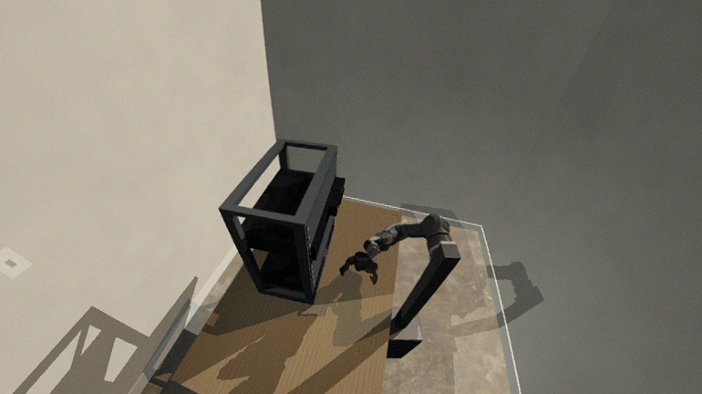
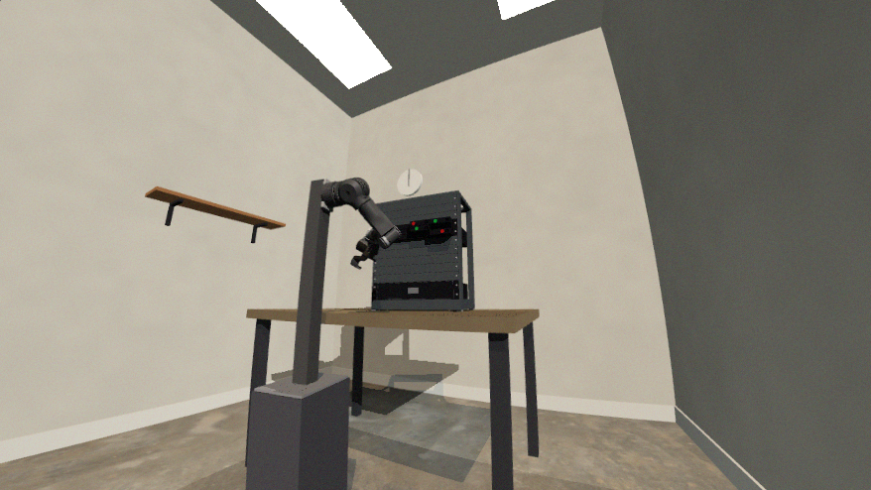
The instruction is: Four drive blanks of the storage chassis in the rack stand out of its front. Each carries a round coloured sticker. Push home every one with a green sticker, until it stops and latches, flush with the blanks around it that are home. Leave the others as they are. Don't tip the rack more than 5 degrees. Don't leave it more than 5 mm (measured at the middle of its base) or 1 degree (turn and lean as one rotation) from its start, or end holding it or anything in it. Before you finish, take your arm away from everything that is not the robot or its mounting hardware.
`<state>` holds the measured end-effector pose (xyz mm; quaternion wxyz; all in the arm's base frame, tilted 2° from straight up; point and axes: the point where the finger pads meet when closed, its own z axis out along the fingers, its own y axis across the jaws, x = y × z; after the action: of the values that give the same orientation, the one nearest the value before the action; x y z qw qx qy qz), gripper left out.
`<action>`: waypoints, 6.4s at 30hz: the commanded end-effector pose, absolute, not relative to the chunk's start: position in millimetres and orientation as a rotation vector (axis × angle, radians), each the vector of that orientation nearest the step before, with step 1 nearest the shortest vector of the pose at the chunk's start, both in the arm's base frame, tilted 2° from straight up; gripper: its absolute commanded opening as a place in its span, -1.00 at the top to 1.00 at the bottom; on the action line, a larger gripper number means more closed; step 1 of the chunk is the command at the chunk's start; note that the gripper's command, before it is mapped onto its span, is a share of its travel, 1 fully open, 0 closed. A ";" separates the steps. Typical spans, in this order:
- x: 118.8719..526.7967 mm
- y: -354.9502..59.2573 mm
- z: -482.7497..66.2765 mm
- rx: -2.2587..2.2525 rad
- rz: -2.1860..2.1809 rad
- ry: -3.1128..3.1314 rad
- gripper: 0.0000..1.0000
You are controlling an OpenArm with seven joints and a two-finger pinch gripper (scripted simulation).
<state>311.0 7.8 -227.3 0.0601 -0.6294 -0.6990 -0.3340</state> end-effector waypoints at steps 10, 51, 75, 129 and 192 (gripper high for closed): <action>348.2 -45.1 -175.0 -1.992 -1.493 -2.033 -1.00; 294.9 -282.0 -46.4 -2.599 -2.393 -2.205 -1.00; 282.7 -294.7 -37.9 -2.654 -2.403 -2.271 -1.00; 373.8 -230.3 -3.8 -2.656 -2.401 -2.267 -1.00; 378.1 -226.7 -1.6 -2.653 -2.404 -2.267 -1.00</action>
<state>377.9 -226.6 -1.4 -0.5217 -0.5327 -0.4568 -0.4851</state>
